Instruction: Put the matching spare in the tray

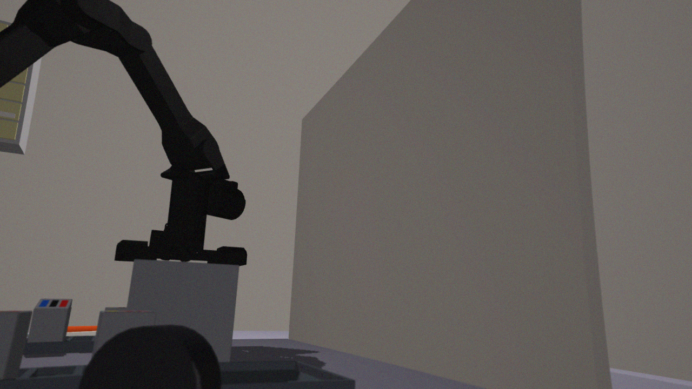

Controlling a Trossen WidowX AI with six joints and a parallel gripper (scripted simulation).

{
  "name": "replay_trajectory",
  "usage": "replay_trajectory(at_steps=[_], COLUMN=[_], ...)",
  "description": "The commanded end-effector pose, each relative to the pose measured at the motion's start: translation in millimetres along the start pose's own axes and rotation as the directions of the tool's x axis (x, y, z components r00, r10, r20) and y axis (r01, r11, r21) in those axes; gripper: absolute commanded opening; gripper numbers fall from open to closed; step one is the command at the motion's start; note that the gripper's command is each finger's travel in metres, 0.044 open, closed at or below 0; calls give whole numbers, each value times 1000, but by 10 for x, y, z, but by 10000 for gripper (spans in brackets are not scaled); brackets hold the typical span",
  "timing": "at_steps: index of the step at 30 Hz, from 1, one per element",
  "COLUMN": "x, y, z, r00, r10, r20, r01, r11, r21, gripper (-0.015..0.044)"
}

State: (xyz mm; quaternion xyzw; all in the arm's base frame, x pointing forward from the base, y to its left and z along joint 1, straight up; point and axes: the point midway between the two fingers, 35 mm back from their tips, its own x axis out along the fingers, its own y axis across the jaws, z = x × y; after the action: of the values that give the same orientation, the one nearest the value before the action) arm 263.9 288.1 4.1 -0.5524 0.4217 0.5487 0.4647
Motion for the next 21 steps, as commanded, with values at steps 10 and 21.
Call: replay_trajectory(at_steps=[10, 21], x=[273, 312], y=[42, 45], z=[-36, -39], r00=[1000, 1000], r10=[13, 13], r20=[-11, -11], r01=[-13, -13], r11=[1000, 1000], r21=[-3, -3], gripper=[300, 300])
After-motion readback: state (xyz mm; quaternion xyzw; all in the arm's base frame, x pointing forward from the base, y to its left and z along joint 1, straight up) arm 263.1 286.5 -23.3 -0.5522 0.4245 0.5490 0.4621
